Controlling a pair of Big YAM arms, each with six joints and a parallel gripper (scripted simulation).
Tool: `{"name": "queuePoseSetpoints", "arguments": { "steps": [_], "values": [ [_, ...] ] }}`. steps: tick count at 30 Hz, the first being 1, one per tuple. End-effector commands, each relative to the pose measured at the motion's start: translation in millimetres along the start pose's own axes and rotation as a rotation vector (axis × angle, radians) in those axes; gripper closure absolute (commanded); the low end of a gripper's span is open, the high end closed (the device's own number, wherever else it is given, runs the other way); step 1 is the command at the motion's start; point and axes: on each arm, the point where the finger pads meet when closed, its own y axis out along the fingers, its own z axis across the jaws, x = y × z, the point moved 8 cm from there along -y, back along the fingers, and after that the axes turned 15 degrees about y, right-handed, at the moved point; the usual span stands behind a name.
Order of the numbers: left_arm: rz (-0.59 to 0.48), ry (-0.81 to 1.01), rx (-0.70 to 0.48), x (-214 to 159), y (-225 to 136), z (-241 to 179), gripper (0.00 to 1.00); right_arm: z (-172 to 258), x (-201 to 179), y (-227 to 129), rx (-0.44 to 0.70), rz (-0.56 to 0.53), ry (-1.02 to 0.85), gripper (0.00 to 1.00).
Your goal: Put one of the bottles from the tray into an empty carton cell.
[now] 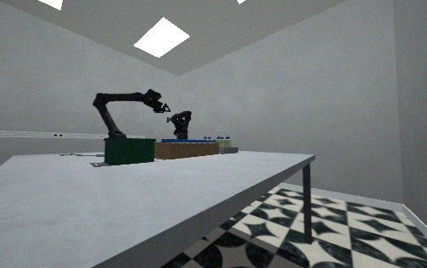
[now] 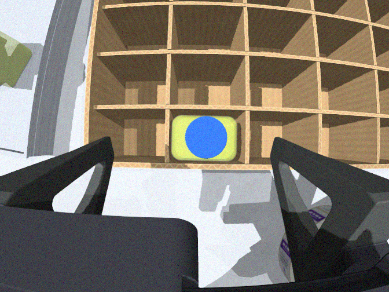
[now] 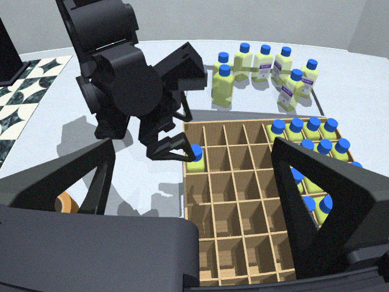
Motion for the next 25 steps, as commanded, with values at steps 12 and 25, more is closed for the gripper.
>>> {"name": "queuePoseSetpoints", "arguments": {
  "steps": [12,25],
  "values": [
    [-0.034,-0.012,-0.028,20.1,-8.8,-9.0,0.00,0.4,15.5,-2.5,-0.002,-0.023,-0.041,0.00],
    [-0.034,-0.012,-0.028,20.1,-8.8,-9.0,0.00,0.4,15.5,-2.5,-0.002,-0.023,-0.041,0.00]
  ]
}}
